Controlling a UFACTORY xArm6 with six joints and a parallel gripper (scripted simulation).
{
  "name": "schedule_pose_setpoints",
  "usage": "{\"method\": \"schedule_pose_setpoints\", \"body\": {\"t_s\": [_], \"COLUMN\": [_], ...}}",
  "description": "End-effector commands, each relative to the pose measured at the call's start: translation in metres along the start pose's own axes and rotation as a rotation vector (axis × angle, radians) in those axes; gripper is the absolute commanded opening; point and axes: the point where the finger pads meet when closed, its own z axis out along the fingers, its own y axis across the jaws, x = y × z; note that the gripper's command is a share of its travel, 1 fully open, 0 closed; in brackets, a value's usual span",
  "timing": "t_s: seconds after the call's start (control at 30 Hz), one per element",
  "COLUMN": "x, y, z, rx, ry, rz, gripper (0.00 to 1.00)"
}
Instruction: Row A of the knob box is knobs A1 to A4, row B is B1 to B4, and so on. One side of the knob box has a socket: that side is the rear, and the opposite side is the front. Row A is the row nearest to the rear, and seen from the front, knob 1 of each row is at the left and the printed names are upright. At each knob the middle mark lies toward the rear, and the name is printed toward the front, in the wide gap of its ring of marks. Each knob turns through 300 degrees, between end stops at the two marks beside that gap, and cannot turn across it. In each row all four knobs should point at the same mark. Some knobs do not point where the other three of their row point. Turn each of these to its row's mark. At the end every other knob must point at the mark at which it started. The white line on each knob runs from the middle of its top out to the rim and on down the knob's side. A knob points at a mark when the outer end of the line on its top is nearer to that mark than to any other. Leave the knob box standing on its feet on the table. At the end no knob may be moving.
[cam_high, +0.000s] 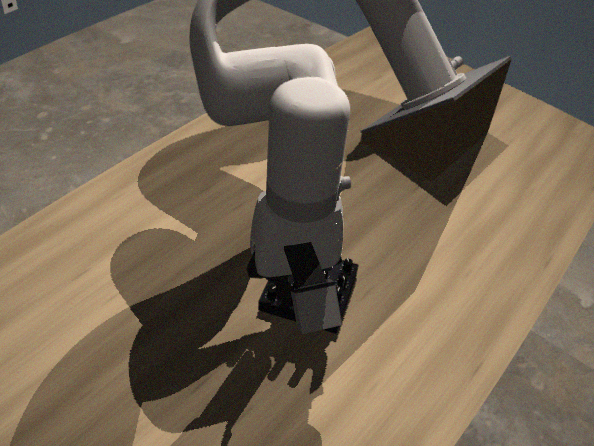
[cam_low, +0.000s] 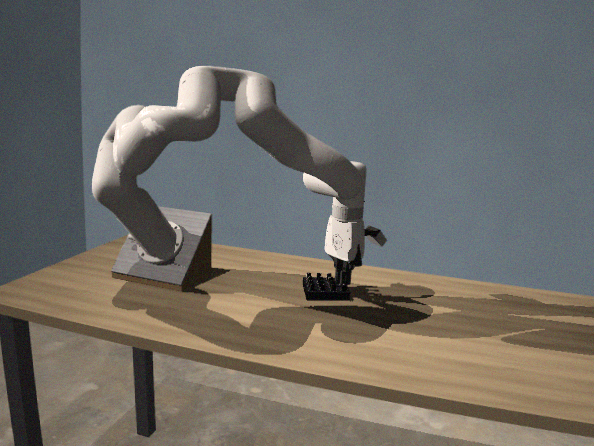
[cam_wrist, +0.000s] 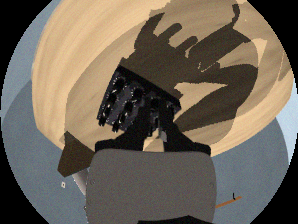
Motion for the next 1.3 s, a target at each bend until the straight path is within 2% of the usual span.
{"method": "schedule_pose_setpoints", "body": {"t_s": [0.0, 0.4, 0.77, 1.27], "x": [0.0010, 0.0010, 0.0010, 0.0010], "y": [0.0011, 0.0011, 0.0011, 0.0011], "z": [-0.0017, -0.0017, -0.0017, -0.0017], "rx": [0.001, 0.001, 0.001, 0.001], "ry": [0.003, 0.003, 0.003, 0.003], "rz": [-0.093, -0.409, -0.600, -0.729], "gripper": [0.08, 0.08, 0.08, 0.08]}}
